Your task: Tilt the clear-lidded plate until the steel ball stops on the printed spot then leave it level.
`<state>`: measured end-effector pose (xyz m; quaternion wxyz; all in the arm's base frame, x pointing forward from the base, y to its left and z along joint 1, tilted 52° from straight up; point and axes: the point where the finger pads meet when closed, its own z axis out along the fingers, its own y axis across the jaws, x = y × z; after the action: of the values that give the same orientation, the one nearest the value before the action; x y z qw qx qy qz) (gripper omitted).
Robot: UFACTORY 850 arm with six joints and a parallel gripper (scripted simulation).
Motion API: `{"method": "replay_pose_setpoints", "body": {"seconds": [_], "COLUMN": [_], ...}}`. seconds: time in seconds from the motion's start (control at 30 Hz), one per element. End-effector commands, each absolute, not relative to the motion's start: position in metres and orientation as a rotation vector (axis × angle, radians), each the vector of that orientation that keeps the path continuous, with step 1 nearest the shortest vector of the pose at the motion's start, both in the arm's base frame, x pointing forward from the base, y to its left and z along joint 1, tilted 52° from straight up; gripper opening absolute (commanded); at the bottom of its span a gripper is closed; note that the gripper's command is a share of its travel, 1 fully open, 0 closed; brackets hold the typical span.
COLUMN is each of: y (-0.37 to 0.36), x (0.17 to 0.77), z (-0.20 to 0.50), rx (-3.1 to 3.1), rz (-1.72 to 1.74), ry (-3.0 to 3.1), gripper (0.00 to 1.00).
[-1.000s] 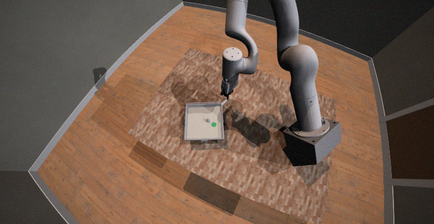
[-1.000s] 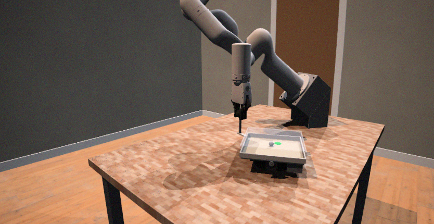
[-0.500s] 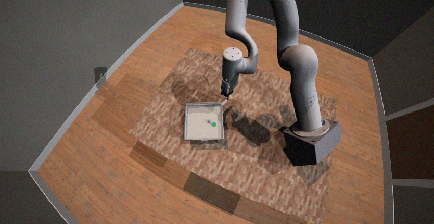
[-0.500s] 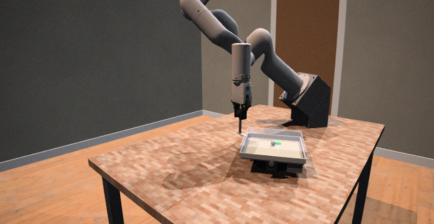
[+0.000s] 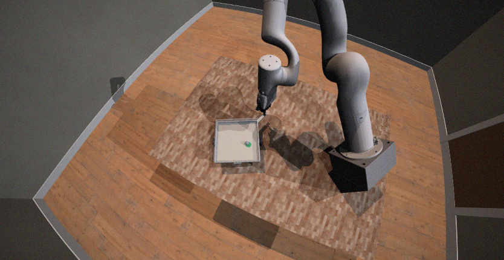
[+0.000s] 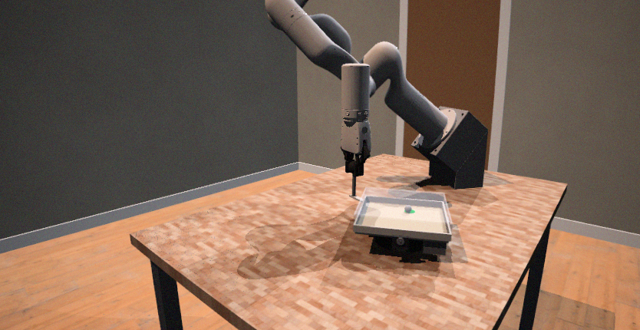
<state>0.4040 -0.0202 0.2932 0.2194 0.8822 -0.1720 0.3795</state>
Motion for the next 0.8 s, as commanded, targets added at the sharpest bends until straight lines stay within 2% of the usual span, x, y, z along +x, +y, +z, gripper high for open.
{"method": "replay_pose_setpoints", "body": {"seconds": [0.0, 0.77], "y": [-0.0199, -0.0197], "x": [0.4055, 0.4041], "z": [0.2954, 0.2936], "rx": [2.44, 2.44], "rz": [1.052, 1.052], "ry": [-0.476, -0.476], "gripper": [0.0, 0.0]}}
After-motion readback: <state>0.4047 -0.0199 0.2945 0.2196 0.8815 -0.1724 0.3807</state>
